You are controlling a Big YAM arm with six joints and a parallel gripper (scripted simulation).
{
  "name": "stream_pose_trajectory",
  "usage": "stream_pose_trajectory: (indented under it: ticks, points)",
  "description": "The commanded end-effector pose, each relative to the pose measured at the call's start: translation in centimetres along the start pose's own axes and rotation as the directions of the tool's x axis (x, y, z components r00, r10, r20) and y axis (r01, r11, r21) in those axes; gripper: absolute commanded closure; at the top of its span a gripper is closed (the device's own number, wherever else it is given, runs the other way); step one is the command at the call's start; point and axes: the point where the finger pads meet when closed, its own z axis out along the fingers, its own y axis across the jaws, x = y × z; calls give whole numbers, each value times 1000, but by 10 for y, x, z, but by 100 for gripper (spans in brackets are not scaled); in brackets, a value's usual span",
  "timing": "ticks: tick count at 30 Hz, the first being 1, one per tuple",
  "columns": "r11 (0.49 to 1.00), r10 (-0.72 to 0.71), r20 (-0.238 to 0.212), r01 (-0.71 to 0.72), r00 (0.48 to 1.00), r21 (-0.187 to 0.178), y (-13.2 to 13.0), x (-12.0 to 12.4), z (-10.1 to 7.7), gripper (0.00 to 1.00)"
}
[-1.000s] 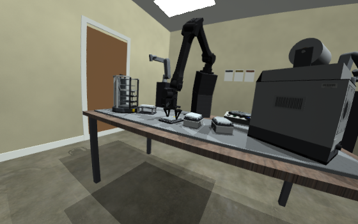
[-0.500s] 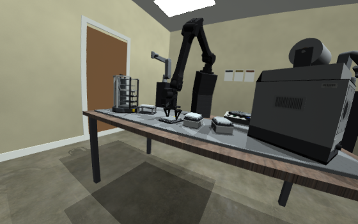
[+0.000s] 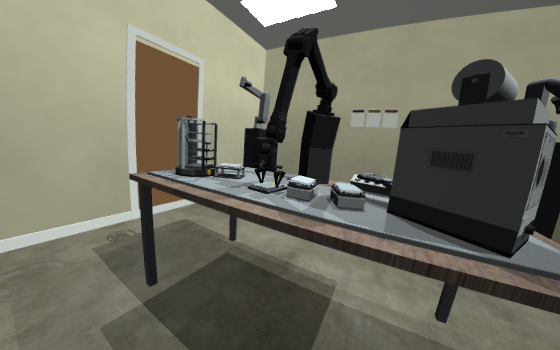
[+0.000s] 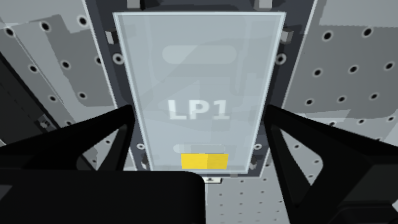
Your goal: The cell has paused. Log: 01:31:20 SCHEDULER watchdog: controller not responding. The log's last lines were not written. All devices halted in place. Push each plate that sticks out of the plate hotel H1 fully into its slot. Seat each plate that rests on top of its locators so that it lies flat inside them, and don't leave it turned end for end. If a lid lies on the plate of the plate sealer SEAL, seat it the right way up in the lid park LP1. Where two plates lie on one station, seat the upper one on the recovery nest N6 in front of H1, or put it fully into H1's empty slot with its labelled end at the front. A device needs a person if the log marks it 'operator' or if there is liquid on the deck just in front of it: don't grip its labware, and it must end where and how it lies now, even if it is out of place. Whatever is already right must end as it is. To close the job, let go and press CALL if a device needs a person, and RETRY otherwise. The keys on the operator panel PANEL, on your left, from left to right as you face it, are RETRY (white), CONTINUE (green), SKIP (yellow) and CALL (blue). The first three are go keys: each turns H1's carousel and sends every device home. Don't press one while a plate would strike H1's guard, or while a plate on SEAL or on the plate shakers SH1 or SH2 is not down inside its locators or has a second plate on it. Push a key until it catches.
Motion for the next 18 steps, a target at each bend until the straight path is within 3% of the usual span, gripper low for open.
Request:
stream_pose_trajectory:
  ticks: [1,11,12,18]
  points:
    - [1000,-4,0,4,1000,1,6,1,9,0]
    - [1000,-4,0,4,1000,1,6,1,9,0]
    - [1000,-10,19,10,1000,1,8,-11,-9,0]
    - [1000,1,14,-1,1000,5,-4,-8,-28,0]
